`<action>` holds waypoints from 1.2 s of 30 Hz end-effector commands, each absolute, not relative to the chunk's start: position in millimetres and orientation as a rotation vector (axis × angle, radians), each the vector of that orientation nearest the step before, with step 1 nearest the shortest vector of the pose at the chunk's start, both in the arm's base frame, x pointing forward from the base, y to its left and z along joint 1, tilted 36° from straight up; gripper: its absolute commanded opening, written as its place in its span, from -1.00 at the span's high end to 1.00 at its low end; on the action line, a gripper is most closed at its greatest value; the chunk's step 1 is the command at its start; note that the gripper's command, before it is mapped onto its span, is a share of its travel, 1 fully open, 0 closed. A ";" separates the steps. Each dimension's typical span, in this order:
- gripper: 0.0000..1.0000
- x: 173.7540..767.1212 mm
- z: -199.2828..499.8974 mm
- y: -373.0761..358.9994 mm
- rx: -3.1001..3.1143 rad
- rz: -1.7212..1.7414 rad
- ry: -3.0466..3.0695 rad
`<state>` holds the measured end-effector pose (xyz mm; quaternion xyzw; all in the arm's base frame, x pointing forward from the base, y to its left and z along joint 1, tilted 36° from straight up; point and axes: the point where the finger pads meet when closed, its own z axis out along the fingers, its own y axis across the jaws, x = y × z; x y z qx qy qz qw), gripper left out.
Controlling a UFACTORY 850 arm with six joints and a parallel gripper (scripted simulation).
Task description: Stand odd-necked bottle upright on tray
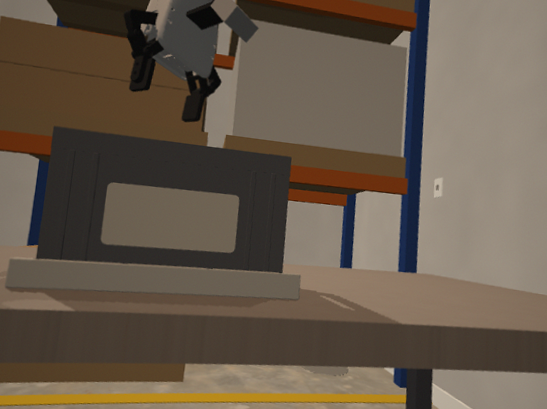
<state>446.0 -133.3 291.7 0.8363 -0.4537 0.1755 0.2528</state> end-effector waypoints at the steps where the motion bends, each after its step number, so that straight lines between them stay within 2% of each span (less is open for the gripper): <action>1: -1.00 467.1 306.1 -151.3 2.329 0.620 -1.225; 7: -1.00 467.2 306.3 -151.4 2.329 0.621 -1.225; 8: 1.00 467.2 306.3 -151.4 2.329 0.621 -1.225; 36: 1.00 467.2 306.3 -151.4 2.329 0.621 -1.225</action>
